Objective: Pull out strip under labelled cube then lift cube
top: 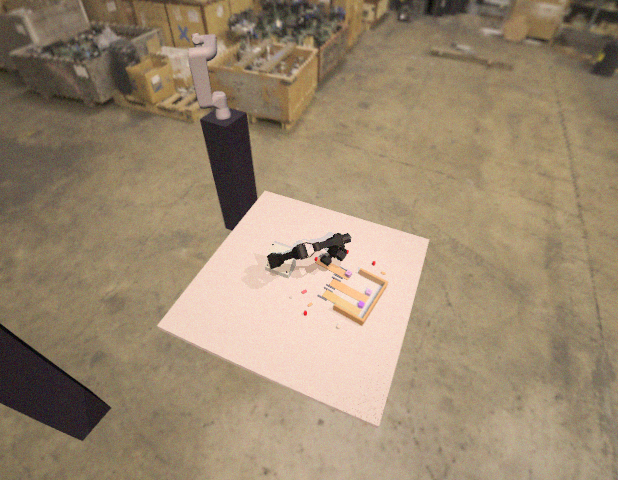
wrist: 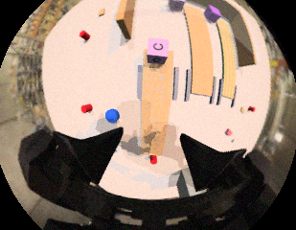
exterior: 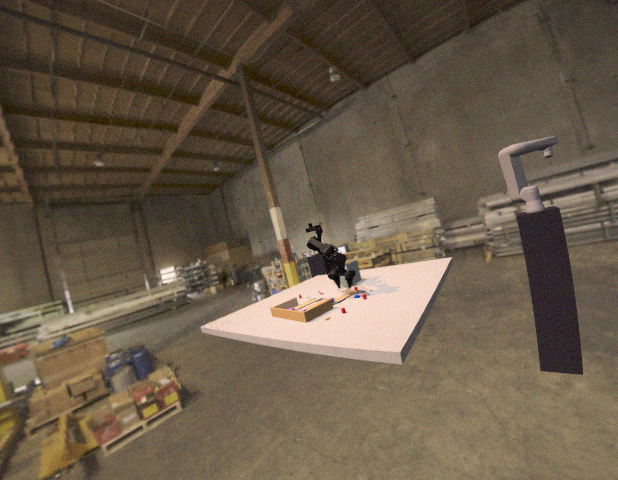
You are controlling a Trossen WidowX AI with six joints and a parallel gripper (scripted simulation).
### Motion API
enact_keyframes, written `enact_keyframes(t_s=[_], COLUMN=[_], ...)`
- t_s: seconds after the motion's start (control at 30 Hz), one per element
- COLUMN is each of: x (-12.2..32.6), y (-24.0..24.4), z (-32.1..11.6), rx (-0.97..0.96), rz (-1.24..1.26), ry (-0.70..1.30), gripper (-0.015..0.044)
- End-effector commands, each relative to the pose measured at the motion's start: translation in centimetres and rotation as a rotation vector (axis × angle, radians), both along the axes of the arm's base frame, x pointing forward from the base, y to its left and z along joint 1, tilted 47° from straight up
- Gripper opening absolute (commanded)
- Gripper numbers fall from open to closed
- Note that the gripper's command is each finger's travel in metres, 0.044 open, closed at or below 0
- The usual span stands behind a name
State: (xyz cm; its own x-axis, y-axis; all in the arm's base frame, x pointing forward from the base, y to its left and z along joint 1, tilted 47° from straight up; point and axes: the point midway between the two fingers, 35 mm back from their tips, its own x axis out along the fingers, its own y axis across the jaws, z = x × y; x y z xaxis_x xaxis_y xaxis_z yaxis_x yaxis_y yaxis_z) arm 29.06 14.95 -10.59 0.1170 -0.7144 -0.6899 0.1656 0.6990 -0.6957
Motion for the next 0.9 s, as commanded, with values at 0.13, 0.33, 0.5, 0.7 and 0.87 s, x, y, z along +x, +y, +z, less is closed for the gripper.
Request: enact_keyframes(t_s=[0.13, 0.33, 0.5, 0.7, 0.87], x=[2.9, 4.9, 6.7, 8.8, 10.5], y=[0.3, 0.5, 0.6, 0.8, 0.9], z=[0.7, 1.3, 1.7, 2.3, 2.8], rx=[-0.003, -0.003, -0.004, -0.004, -0.004], rz=[0.004, 0.004, 0.004, 0.004, 0.004], ry=[-0.003, -0.004, -0.004, -0.005, -0.006], gripper=[0.0440, 0.0440, 0.0440, 0.0440, 0.0440])
